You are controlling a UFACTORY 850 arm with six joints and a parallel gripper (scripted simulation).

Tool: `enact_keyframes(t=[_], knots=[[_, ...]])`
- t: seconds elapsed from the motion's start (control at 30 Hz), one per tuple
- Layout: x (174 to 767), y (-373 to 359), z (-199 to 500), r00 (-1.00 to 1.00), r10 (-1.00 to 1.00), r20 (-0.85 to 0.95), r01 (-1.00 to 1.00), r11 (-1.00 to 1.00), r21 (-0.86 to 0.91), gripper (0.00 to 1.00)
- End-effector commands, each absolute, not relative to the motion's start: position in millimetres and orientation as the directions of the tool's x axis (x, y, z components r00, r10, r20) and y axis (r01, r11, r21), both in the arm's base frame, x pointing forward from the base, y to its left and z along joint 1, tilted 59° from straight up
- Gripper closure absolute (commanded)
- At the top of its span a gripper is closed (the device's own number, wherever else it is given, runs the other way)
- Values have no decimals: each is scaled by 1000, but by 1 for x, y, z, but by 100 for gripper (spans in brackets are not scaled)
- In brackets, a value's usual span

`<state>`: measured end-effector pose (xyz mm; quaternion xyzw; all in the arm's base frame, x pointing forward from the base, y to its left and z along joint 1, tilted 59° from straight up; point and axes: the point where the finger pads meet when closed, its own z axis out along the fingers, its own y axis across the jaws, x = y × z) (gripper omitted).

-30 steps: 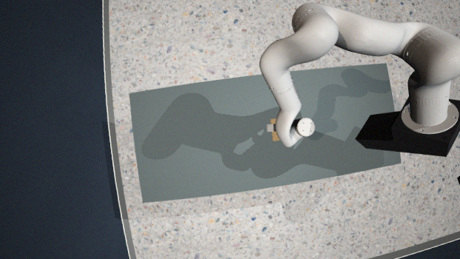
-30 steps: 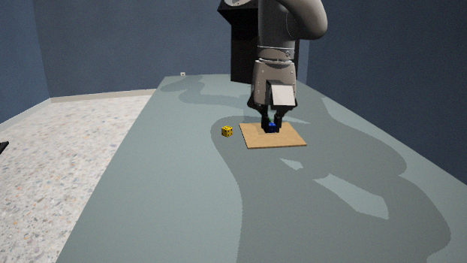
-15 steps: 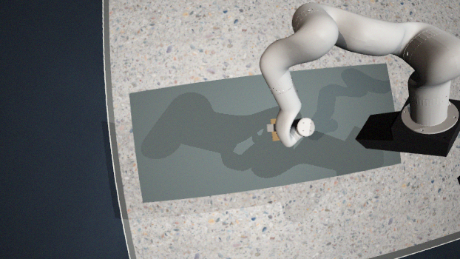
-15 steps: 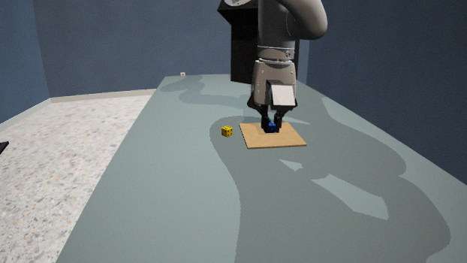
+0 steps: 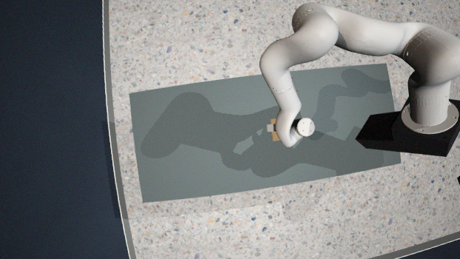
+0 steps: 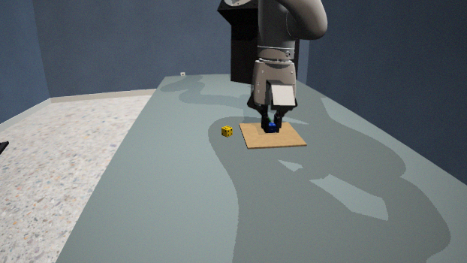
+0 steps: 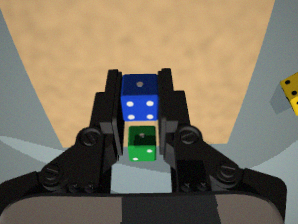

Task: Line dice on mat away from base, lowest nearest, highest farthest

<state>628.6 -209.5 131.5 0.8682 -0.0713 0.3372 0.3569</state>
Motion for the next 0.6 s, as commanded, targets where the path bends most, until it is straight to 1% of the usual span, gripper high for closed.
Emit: enact_keyframes(t=[0.0,0.57], knots=[[629,-209,132,762,117,637,-364,-735,571,85],[631,-212,130,762,117,637,-364,-735,571,85]])
